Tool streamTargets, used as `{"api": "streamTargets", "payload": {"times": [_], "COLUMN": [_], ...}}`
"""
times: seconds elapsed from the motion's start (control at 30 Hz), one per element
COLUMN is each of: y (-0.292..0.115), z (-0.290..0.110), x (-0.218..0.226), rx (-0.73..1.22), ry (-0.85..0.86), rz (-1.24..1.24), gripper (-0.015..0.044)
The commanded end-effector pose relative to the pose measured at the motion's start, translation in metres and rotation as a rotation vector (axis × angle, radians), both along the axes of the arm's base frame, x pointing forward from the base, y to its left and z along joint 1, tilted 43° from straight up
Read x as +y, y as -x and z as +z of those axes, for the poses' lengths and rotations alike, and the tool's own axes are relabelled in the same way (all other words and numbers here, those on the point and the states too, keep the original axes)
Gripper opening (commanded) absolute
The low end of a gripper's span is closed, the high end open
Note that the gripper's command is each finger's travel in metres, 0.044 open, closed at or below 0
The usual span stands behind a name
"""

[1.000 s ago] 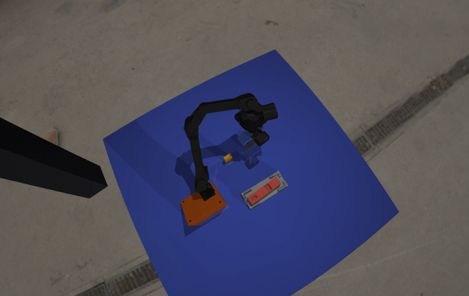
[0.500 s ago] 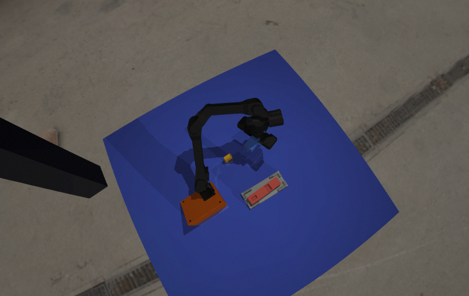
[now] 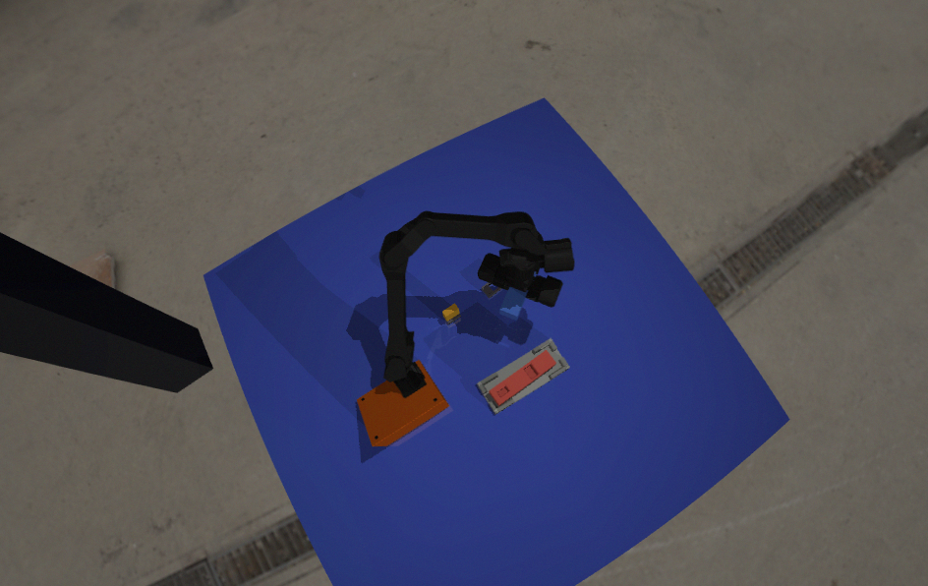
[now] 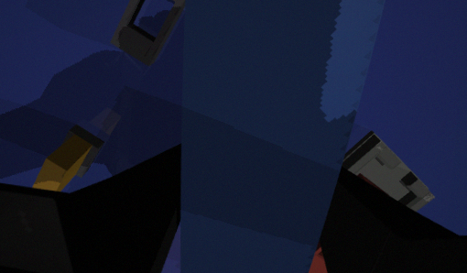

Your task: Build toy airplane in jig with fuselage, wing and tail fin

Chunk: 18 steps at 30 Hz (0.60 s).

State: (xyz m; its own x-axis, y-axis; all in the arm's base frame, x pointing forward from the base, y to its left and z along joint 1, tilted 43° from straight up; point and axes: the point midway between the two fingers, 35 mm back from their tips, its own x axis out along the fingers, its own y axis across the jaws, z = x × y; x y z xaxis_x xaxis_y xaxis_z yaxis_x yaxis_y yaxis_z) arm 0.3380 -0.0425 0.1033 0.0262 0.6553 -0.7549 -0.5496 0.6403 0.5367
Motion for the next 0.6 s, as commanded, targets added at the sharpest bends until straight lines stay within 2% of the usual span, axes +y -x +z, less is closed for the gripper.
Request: {"api": "streamTargets", "payload": {"times": [0.0,0.57], "y": [0.003,0.015], "z": [-0.015,-0.057], "x": [-0.010,-0.044], "rx": [-0.033,-0.232], "ry": [0.003,0.012], "rz": [0.053,0.286], "gripper": [0.0000,0.0000]}}
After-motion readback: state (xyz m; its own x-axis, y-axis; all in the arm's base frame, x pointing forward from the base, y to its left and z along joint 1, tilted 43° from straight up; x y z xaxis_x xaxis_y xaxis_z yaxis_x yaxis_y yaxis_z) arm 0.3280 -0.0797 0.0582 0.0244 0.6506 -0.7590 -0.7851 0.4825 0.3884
